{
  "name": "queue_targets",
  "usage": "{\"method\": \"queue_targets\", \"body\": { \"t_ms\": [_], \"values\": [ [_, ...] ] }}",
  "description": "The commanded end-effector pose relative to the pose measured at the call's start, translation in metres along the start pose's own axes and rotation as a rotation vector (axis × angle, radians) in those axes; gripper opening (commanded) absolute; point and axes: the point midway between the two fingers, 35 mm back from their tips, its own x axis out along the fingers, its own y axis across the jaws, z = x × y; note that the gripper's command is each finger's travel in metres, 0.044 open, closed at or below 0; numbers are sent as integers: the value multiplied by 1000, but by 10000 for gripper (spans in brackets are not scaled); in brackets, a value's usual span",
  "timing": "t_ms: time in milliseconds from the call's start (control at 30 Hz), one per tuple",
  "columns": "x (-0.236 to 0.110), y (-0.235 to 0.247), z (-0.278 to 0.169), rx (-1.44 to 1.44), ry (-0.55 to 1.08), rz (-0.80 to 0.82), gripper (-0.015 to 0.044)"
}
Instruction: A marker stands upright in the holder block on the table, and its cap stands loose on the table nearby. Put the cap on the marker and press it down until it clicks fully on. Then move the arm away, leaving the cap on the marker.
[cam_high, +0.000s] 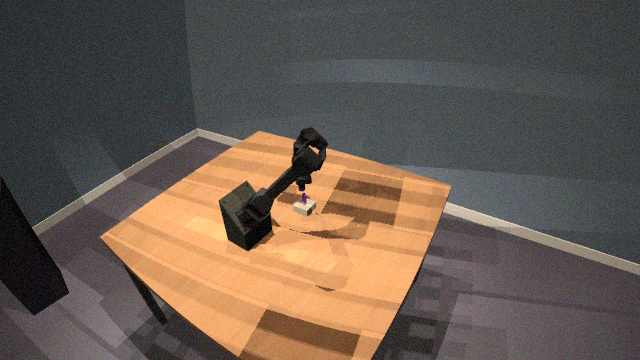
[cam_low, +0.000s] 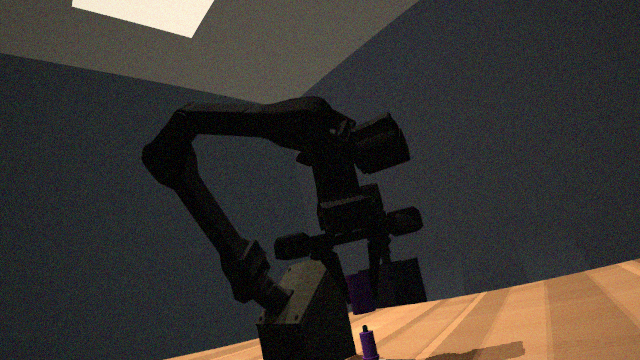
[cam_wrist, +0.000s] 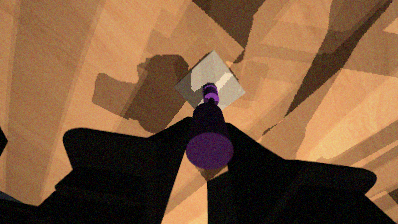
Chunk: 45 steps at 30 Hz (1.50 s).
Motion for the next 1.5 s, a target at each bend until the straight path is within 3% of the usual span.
{"method": "queue_targets", "body": {
  "t_ms": [0, 1467],
  "values": [
    [-4, -3, 9, -1, -6, 1, 0],
    [56, -3, 10, 0, -8, 0, 0]
  ]
}}
